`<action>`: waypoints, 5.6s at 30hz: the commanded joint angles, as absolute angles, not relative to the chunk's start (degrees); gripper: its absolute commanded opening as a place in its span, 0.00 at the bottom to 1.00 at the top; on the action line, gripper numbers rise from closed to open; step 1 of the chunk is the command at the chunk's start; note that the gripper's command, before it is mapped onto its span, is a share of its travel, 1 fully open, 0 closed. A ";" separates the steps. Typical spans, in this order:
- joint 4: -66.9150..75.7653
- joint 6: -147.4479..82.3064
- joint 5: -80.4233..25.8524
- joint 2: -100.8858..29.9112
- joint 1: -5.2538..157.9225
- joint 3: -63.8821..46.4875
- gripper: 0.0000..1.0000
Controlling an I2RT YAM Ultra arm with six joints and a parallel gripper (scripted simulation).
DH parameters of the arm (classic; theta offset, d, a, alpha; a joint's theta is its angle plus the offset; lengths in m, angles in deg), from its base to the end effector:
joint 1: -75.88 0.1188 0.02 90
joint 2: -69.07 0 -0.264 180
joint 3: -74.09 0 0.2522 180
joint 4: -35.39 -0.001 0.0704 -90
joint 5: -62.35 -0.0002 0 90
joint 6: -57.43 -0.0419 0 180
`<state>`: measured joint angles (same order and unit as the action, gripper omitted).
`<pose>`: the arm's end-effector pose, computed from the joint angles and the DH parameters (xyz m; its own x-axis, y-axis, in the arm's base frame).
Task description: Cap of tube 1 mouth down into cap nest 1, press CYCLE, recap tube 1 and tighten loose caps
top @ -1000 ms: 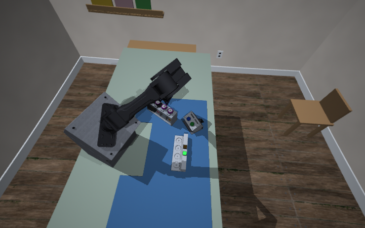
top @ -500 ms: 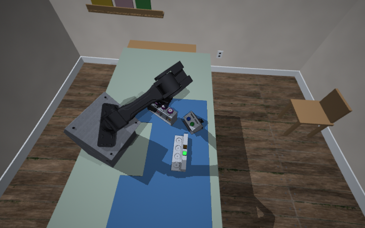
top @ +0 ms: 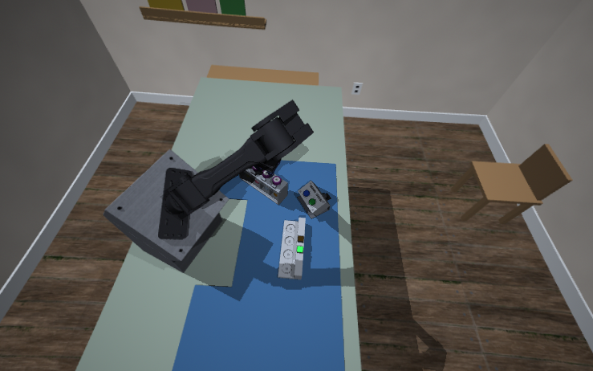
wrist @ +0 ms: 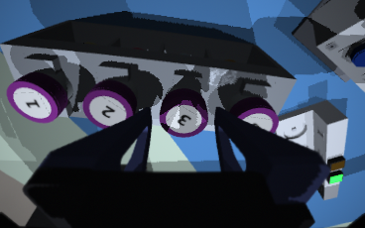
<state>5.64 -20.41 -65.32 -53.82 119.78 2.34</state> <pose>0.2605 0.2165 0.0418 -0.5946 -0.8036 -0.0277 -0.6183 0.4789 -0.6232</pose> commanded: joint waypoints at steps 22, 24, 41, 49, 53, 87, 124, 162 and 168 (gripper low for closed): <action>7.64 -19.31 -65.14 -54.30 119.51 2.34 0.00; 7.64 -19.31 -65.14 -54.30 119.51 2.34 0.00; 7.66 -29.60 -65.14 -54.29 119.49 2.35 0.00; 7.66 -38.77 -65.14 -54.29 119.49 2.35 0.00; 7.67 -41.06 -65.14 -54.29 119.49 2.35 0.00; 7.65 -47.29 -65.14 -54.29 119.50 2.35 0.00; -1.80 -52.48 -65.76 -48.87 123.63 1.49 0.49; 4.61 -20.41 -63.85 -46.92 113.49 2.28 0.49; 4.63 -20.40 -63.85 -46.92 113.49 2.29 0.49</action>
<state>3.74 -20.82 -63.94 -47.24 113.12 2.34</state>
